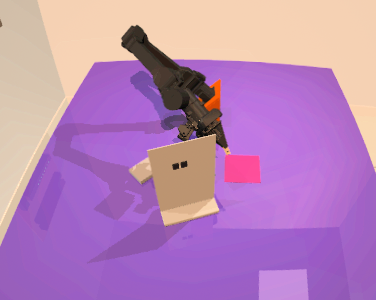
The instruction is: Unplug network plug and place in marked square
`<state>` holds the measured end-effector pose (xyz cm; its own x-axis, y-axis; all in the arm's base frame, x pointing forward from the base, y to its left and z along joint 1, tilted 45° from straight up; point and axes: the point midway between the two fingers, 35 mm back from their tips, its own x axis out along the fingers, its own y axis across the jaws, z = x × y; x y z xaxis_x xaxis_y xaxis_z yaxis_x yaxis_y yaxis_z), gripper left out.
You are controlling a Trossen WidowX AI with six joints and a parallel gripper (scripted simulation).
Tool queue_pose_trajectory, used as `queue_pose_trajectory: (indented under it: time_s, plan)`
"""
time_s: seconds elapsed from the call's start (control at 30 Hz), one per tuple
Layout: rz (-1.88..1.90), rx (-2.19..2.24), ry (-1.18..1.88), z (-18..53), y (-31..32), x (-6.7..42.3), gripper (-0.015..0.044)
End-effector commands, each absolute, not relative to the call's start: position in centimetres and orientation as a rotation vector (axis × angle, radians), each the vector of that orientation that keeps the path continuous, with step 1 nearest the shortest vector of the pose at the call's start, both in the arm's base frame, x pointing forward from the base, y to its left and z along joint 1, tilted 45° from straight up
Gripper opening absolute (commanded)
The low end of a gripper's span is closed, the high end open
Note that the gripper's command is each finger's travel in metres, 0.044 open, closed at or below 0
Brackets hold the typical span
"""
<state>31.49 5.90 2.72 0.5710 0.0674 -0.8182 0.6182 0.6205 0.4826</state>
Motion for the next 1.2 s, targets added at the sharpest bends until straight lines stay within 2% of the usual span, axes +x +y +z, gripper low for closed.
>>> queue_pose_trajectory:
  time_s: [0.0,1.17]
  plan:
    - [-0.432,0.844,0.928,1.4,6.2,31.2,0.0]
    - [-0.775,0.584,0.772,-7.1,7.2,26.7,0.0]
